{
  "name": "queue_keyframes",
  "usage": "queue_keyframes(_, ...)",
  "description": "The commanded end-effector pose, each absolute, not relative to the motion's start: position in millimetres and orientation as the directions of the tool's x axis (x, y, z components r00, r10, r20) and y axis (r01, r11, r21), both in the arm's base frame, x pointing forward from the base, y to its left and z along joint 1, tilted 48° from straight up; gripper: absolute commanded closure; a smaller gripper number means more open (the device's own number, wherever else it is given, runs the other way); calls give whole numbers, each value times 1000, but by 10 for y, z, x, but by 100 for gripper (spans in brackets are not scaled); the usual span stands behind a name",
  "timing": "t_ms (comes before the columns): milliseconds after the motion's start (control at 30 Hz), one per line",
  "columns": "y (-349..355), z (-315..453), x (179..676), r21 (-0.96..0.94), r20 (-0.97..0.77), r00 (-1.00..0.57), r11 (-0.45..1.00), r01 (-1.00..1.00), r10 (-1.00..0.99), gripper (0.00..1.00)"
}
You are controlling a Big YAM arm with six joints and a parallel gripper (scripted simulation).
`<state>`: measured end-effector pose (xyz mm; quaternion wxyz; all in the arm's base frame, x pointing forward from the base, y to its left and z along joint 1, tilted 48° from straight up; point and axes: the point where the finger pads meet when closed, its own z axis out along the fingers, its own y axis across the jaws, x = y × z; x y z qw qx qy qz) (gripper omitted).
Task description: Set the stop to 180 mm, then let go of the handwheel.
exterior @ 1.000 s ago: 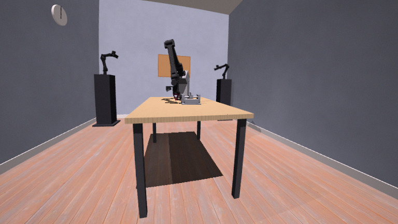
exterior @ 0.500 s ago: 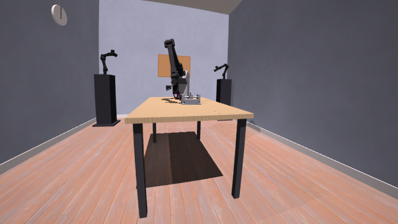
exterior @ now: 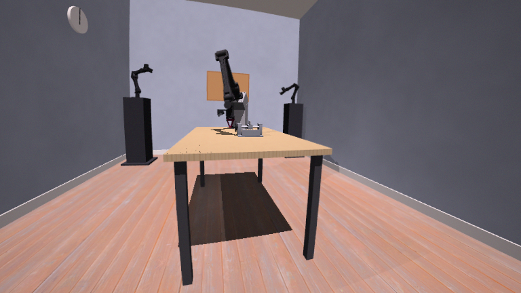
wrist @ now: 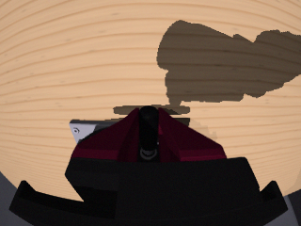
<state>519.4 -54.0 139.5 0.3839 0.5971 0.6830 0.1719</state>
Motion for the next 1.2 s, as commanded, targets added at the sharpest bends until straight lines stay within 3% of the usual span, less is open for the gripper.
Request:
queue_keyframes(0, -614, 1424, 5067, 684, -323, 30, 211, 698, 946, 94)
queue_keyframes(1167, -387, 1800, 4968, 689, -321, 12, 225, 689, 947, 94)
